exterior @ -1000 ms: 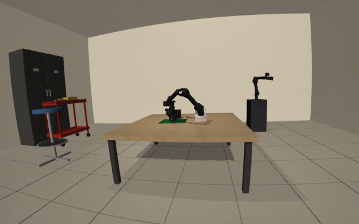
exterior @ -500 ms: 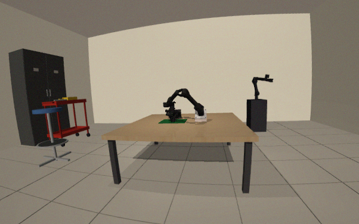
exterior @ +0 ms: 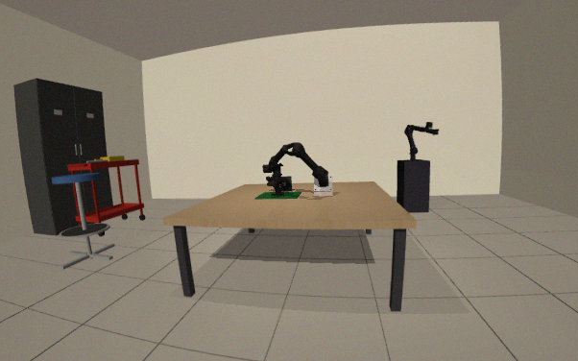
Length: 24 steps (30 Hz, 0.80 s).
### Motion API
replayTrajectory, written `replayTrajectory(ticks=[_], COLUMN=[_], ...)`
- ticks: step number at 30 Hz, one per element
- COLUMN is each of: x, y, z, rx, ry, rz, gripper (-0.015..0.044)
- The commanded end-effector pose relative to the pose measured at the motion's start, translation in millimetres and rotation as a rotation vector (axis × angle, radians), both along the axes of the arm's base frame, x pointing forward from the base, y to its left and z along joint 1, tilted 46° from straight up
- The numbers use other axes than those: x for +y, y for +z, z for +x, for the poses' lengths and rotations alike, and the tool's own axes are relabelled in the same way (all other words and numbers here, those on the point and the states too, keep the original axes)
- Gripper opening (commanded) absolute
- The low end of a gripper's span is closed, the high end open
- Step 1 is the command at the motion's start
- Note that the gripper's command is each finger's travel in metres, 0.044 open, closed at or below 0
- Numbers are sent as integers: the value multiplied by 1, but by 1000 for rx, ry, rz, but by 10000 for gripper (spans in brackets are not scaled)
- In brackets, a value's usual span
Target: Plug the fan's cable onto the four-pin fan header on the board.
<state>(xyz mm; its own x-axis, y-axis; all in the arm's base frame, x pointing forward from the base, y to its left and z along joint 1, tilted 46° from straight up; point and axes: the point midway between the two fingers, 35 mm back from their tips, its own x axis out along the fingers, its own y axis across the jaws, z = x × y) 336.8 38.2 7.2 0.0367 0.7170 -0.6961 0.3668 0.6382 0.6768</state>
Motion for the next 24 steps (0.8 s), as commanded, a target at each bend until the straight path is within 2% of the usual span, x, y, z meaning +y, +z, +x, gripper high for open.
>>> replayTrajectory(ticks=[1, 4, 10, 24], x=[-18, -36, -36, -43], y=[16, 33, 32, 24], z=[1, -1, 0, 1], rx=[-3, -2, -19, -363], ry=[-3, -5, 11, 346], rz=[-2, 0, -1, -22], gripper=[0, 0, 0, 0])
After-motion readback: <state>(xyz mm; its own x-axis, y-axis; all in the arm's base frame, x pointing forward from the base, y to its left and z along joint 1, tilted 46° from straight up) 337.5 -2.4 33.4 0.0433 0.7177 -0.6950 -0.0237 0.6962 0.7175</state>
